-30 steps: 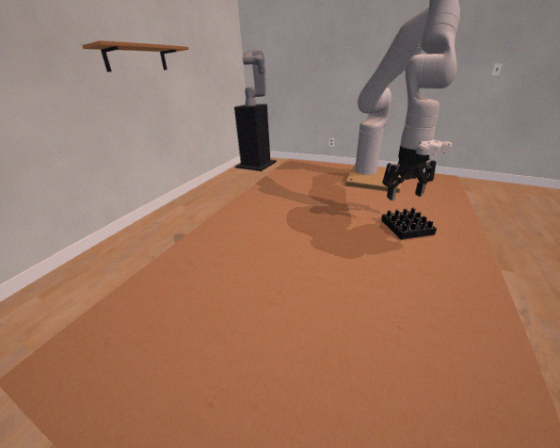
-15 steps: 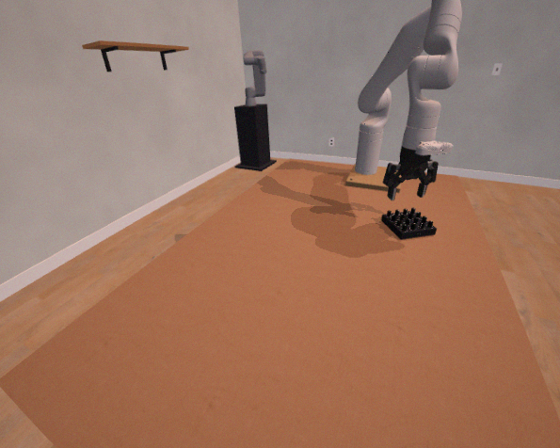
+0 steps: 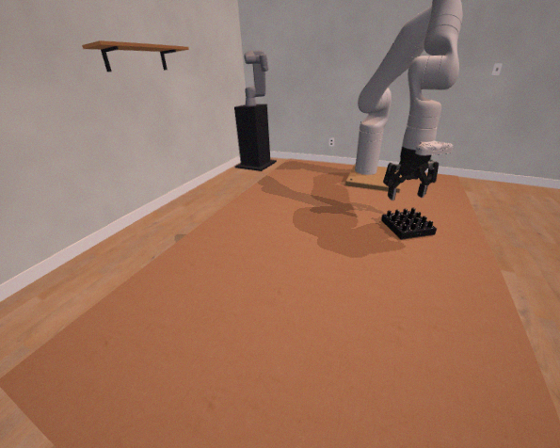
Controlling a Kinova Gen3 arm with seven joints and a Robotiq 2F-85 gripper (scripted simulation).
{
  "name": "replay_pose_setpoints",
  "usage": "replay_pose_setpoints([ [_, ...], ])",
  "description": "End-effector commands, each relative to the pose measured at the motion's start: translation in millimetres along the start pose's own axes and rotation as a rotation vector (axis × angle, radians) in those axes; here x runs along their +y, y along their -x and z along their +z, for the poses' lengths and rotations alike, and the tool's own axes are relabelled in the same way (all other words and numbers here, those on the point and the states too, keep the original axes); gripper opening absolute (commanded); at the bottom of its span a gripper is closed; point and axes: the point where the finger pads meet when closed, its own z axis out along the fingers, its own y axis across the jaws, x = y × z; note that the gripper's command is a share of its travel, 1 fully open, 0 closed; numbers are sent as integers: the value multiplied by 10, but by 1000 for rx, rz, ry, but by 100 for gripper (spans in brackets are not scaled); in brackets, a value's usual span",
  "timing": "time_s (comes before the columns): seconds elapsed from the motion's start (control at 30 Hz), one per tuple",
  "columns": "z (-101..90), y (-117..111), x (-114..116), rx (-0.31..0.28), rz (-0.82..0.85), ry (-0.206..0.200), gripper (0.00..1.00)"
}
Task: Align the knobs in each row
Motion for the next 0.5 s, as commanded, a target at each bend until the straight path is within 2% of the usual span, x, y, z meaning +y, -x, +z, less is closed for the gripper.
replay_pose_setpoints([
  [0.0,-4,-4,-1,1,0,0,100],
  [0.47,-4,-4,-1,1,0,0,100],
])
